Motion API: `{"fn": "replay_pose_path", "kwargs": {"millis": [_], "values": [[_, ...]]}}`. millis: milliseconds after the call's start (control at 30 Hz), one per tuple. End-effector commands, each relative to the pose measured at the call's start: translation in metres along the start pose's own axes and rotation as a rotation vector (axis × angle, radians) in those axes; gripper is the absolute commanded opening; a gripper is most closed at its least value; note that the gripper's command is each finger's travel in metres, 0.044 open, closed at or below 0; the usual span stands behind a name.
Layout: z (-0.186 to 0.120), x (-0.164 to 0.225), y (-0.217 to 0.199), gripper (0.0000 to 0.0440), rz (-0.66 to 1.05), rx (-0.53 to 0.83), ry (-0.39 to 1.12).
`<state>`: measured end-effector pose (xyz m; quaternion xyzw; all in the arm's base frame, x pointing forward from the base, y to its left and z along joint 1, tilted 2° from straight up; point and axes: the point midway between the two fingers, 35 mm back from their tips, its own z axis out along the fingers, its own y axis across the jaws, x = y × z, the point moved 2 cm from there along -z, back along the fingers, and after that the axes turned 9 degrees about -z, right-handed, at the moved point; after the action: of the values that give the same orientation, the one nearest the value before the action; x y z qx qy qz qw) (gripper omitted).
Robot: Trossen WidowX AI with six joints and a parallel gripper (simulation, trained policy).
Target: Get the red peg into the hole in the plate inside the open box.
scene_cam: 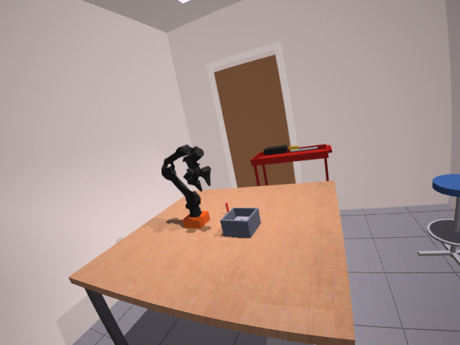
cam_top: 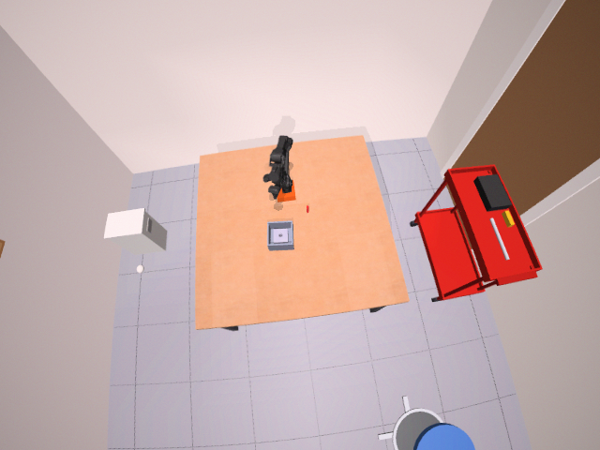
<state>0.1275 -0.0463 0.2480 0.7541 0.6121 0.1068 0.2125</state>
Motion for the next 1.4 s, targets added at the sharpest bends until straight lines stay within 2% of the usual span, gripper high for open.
{"fn": "replay_pose_path", "kwargs": {"millis": [0, 333, 733, 1033, 1367], "values": [[0.013, 0.01, 0.003, 0.044, -0.056, 0.056, 0.024], [0.048, 0.057, 0.005, 0.044, -0.277, 0.198, 0.094], [0.086, 0.113, -0.013, 0.044, -0.516, 0.318, 0.131], [0.115, 0.144, -0.03, 0.044, -0.655, 0.343, 0.148], [0.157, 0.17, -0.049, 0.044, -0.742, 0.304, 0.173]]}}
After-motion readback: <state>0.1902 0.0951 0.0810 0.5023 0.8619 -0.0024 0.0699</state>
